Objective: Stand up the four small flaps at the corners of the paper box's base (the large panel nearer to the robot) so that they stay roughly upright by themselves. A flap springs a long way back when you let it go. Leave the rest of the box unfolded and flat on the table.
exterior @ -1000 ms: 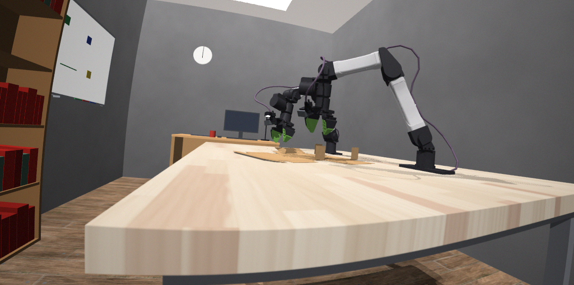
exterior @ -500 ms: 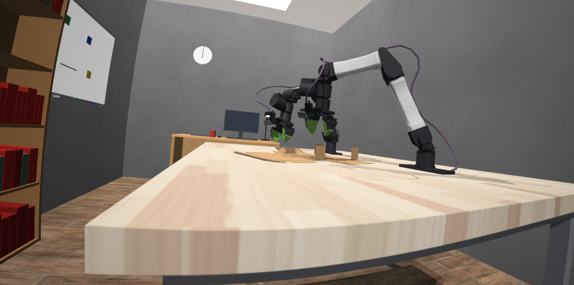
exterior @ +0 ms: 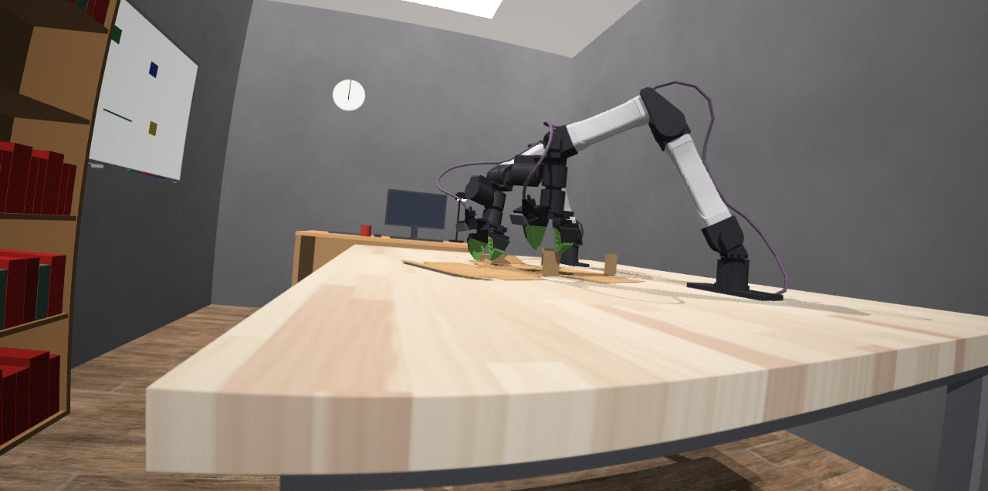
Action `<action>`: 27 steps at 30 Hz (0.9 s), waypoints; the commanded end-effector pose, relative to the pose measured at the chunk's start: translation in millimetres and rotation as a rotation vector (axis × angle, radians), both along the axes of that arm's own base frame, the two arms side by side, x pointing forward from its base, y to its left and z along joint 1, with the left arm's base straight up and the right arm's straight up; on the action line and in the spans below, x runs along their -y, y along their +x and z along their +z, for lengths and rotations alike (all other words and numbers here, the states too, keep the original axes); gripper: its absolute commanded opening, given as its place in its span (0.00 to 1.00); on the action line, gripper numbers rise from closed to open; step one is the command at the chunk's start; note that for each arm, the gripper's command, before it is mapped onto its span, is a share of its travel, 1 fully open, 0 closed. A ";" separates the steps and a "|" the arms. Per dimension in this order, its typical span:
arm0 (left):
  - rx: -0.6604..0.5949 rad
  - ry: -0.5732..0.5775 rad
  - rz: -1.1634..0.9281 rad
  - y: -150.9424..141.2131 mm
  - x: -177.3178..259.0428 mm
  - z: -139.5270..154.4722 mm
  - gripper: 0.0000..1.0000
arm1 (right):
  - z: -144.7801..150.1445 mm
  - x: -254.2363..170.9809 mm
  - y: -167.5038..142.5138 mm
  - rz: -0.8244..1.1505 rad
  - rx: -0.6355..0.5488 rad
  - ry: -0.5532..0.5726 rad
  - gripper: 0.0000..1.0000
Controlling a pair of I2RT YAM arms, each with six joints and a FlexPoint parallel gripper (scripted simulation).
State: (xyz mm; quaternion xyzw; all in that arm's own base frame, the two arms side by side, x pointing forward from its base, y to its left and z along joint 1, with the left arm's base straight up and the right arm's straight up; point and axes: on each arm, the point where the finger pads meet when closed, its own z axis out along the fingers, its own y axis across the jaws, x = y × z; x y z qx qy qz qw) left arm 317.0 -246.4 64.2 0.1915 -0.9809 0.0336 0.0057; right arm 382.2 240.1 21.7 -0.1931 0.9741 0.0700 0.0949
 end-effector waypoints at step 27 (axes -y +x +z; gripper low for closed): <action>0.044 0.035 -0.003 -6.6 -41.4 -34.0 0.77 | -7.4 -5.4 10.5 -0.017 0.043 0.018 0.77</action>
